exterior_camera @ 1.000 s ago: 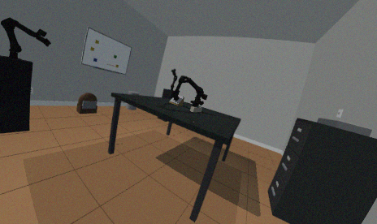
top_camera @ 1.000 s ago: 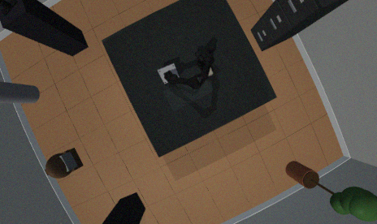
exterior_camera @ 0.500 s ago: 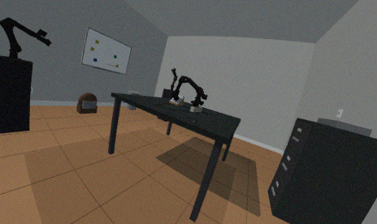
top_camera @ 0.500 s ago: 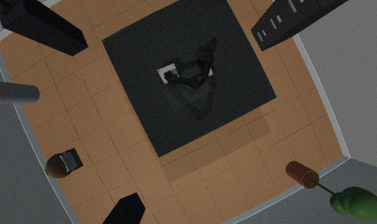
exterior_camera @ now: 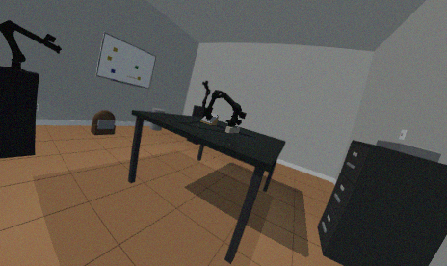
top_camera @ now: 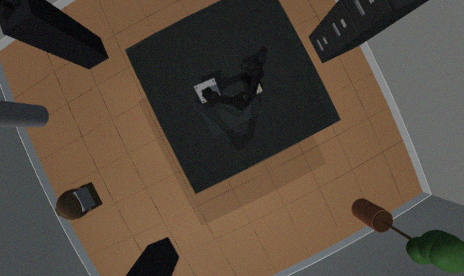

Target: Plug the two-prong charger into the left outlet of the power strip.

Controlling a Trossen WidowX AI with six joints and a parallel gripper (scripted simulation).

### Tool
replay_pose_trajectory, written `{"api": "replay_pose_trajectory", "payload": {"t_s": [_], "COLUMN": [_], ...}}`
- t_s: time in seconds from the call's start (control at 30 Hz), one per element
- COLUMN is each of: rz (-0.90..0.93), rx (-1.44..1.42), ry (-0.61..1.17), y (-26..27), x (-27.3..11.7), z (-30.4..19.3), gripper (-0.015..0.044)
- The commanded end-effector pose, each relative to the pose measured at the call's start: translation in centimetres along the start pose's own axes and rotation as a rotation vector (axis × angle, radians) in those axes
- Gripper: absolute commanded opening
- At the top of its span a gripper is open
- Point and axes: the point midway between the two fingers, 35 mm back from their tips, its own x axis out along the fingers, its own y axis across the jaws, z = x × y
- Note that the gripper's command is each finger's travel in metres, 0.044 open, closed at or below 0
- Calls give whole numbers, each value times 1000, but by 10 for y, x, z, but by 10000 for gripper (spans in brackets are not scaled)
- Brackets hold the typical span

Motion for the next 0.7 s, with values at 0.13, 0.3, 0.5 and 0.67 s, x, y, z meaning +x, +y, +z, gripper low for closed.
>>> {"api": "replay_pose_trajectory", "payload": {"t_s": [0.13, 0.3, 0.5, 0.67], "rz": [2, 2, 1, 1], "rx": [16, 16, 3, 3], "ry": [-16, -16, -3, -3], "y": [-1, -1, 0, 0], "x": [1, 1, 0, 0], "z": [5, 4, 0, 0], "gripper": [0, 0, 0, 0]}}
